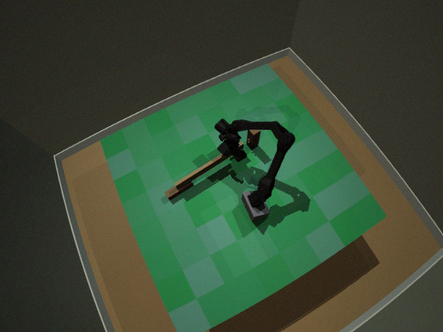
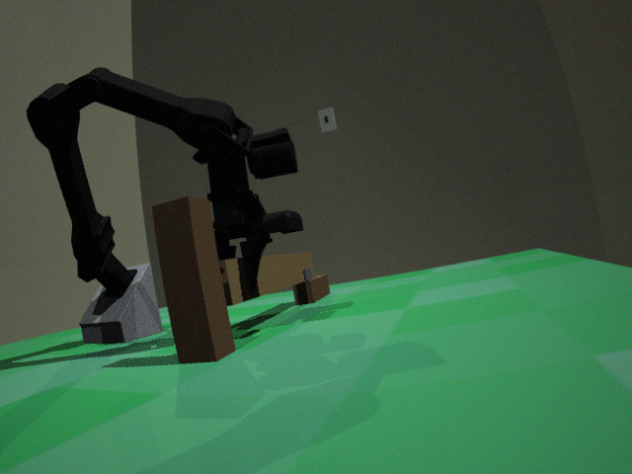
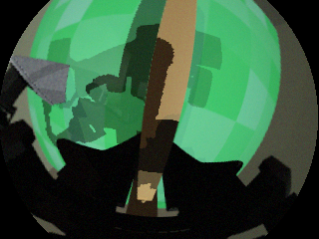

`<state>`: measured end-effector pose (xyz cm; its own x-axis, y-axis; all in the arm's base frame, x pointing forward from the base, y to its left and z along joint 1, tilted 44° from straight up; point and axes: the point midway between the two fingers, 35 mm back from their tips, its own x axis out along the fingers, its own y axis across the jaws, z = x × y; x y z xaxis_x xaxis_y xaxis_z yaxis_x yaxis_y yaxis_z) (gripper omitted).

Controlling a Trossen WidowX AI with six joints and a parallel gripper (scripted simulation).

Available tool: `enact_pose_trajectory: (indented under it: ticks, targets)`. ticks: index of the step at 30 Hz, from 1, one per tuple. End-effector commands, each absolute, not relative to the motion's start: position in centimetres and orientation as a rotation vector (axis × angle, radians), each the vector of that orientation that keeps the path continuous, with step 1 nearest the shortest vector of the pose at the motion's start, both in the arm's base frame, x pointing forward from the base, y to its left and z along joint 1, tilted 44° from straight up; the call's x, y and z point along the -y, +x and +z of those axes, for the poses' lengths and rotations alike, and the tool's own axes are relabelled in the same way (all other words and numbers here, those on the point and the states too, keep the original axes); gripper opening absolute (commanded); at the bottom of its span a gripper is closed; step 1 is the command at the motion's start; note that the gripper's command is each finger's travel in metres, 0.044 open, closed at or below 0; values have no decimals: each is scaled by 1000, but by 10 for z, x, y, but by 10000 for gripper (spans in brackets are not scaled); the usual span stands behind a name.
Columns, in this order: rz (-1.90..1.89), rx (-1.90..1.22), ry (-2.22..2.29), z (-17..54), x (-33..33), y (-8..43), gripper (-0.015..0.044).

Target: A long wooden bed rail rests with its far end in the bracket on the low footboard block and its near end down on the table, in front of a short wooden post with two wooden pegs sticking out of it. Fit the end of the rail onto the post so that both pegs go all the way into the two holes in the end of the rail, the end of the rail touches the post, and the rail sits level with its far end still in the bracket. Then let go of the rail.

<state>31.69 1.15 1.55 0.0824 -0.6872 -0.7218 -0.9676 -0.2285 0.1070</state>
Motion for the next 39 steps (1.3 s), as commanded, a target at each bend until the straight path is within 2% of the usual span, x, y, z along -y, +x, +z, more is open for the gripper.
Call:
enact_pose_trajectory:
  ticks: [1, 39]
  targets:
    - [948, -1627, -1969, 17, -13, 317, 0]
    - [948, -1627, -1969, 22, -6, 319, 0]
